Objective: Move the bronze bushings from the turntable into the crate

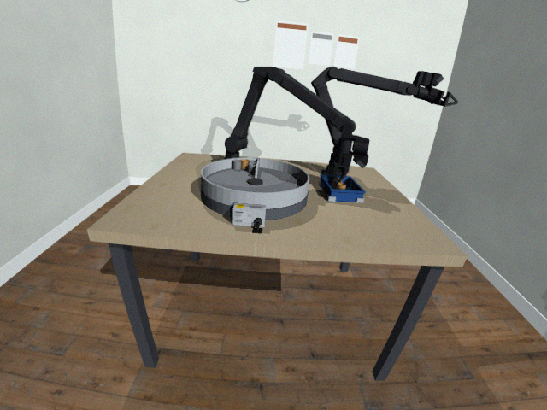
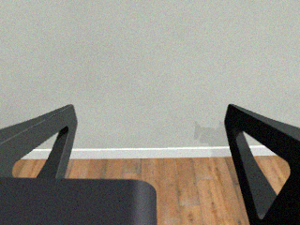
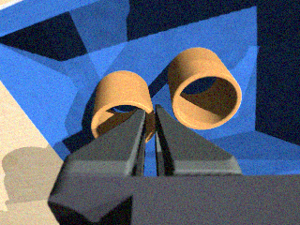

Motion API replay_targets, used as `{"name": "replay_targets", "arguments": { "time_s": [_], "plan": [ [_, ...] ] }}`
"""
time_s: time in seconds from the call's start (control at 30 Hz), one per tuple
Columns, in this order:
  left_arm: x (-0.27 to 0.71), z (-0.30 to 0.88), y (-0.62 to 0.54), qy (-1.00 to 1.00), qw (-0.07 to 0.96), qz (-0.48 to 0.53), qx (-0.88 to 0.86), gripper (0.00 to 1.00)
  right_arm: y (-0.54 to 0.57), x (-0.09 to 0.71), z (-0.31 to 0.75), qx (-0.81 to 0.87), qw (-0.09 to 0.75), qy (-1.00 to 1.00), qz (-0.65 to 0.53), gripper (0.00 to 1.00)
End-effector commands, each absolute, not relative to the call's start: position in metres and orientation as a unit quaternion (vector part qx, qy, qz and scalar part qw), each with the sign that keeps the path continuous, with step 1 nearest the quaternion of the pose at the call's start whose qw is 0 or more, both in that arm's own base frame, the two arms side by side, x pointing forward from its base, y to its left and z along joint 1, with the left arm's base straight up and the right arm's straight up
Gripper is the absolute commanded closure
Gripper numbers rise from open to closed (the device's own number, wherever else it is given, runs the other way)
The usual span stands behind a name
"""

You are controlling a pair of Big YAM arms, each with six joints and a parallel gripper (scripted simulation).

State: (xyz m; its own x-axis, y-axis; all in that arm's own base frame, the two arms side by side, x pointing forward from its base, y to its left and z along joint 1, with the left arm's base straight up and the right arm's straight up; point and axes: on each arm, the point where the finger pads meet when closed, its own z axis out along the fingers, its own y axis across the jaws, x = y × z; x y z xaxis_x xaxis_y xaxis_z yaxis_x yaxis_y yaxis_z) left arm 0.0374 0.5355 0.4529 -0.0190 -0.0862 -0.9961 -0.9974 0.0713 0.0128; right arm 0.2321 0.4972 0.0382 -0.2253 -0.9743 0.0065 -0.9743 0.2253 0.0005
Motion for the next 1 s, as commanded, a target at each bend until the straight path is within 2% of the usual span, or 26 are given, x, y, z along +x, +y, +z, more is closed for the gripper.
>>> {"name": "replay_targets", "arguments": {
  "time_s": [0.0, 0.5, 0.53, 0.97],
  "plan": [
    [0.0349, 0.5005, 0.5438, 0.516, 0.516, 0.484, -0.484, 0.0, 0.5106, 0.2321, 0.0465, 0.623, -0.014, -0.782, -0.006, 1.0],
    [0.0349, 0.5005, 0.5438, 0.516, 0.516, 0.484, -0.484, 0.0, 0.5106, 0.2321, 0.0465, 0.623, -0.014, -0.782, -0.006, 1.0],
    [0.0349, 0.5005, 0.5438, 0.516, 0.516, 0.484, -0.484, 0.0, 0.5106, 0.2321, 0.0465, 0.623, -0.014, -0.782, -0.006, 0.84],
    [0.0349, 0.5005, 0.5438, 0.516, 0.516, 0.484, -0.484, 0.0, 0.5102, 0.2329, 0.0465, 0.623, -0.014, -0.782, -0.006, 0.84]
  ]
}}
